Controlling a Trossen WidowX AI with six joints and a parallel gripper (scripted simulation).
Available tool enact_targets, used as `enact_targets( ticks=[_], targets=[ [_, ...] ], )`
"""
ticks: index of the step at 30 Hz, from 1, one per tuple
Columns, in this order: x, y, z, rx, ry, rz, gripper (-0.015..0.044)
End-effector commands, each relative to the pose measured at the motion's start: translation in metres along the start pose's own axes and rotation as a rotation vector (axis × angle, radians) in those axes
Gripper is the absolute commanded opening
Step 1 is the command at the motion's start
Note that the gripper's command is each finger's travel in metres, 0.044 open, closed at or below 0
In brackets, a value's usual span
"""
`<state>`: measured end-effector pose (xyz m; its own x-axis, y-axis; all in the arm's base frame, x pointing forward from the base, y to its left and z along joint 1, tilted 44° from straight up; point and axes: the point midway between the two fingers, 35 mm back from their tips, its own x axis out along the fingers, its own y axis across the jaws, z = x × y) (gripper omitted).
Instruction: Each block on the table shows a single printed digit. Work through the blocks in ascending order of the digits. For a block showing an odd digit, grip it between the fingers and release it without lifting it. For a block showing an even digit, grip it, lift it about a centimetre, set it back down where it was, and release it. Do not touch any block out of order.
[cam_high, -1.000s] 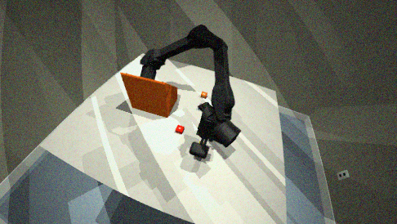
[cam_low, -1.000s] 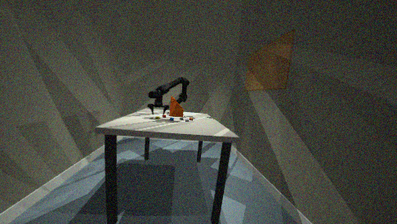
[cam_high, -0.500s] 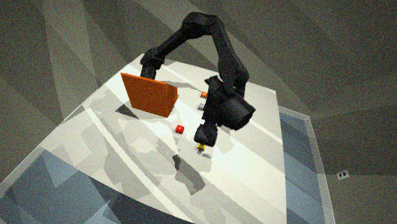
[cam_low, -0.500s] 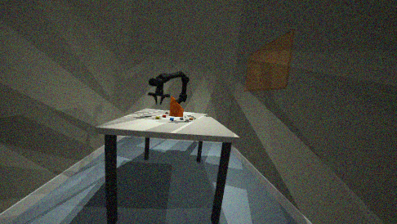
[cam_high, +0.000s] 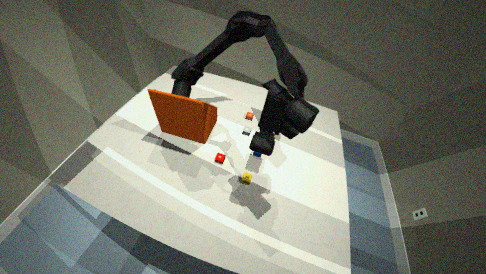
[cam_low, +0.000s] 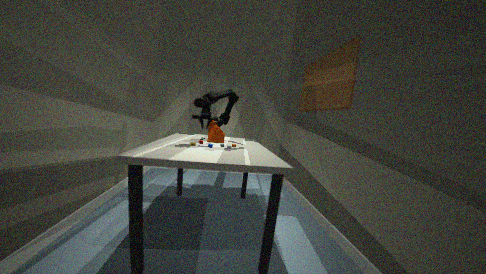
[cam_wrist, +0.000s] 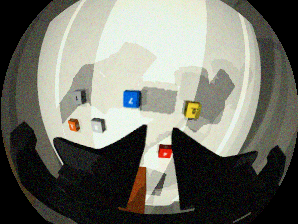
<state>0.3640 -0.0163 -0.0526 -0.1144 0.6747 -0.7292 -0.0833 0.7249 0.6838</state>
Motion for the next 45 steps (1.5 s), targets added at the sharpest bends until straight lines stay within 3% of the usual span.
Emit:
enact_targets(
  ticks=[1, 8, 10, 14, 19, 45],
  targets=[
    [0.002, 0.057, 0.002, -0.013, -0.002, 0.009, 0.012],
    [0.002, 0.06, 0.001, -0.013, -0.002, 0.009, 0.012],
    [0.016, 0.06, 0.003, -0.013, -0.002, 0.008, 0.0172],
    [0.08, 0.061, 0.002, -0.013, -0.002, 0.012, 0.0278],
    [0.083, 0.062, 0.001, -0.013, -0.002, 0.013, 0.04],
    [0.119, 0.062, 0.001, -0.013, -0.001, 0.014, 0.04]
  ],
)
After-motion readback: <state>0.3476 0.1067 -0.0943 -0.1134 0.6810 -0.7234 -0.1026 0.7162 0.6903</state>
